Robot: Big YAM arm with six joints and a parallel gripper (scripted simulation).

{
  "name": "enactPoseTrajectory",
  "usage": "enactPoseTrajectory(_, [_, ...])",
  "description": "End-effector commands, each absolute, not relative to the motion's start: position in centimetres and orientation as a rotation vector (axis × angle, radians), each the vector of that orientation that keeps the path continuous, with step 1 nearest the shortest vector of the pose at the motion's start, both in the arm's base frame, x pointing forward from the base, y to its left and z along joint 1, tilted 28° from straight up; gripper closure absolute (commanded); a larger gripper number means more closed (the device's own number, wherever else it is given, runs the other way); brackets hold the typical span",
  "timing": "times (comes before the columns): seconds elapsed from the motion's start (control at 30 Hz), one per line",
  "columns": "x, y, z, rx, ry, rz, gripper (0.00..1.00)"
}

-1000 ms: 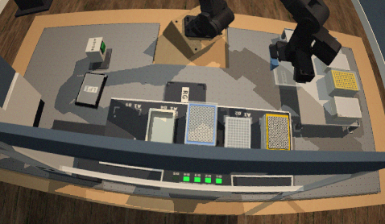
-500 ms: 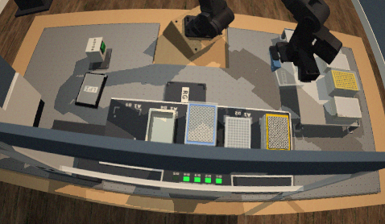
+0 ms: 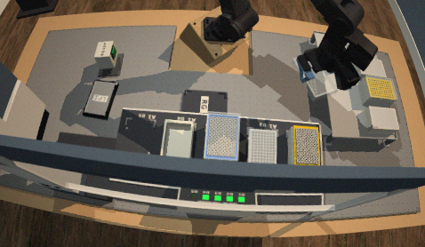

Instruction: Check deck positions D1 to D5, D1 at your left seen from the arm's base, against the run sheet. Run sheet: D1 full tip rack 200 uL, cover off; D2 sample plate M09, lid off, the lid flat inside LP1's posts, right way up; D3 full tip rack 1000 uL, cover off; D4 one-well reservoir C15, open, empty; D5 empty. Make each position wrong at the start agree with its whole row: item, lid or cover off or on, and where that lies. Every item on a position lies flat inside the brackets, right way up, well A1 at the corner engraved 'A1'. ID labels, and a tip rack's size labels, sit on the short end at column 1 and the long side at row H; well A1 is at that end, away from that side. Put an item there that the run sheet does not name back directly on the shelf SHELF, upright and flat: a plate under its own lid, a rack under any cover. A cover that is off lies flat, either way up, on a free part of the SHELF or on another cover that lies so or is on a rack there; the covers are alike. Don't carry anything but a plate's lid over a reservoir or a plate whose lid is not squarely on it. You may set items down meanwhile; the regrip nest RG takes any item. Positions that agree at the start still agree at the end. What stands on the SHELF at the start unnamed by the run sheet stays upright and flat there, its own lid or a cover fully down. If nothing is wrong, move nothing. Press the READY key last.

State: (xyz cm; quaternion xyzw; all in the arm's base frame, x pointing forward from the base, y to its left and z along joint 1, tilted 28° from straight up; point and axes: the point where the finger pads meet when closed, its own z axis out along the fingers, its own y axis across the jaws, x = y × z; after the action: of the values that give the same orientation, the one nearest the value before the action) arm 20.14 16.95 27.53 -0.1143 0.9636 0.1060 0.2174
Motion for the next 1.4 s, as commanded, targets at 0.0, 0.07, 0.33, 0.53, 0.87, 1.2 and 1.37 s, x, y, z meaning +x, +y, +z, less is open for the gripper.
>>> enactPoseTrajectory(0.0, [20.43,17.44,30.77,-0.446,2.595,0.304,1.0])
enactPoseTrajectory(0.07, [20.43,17.44,30.77,-0.472,2.589,0.297,1.0])
enactPoseTrajectory(0.33, [20.43,17.45,30.78,-0.675,2.532,0.243,1.0])
enactPoseTrajectory(0.53, [20.42,17.46,30.78,-0.799,2.49,0.208,1.0])
enactPoseTrajectory(0.87, [20.42,17.46,30.78,-0.969,2.422,0.159,1.0])
enactPoseTrajectory(1.2, [20.41,17.47,30.78,-1.157,2.332,0.102,1.0])
enactPoseTrajectory(1.37, [20.41,17.47,30.78,-1.271,2.27,0.066,1.0])
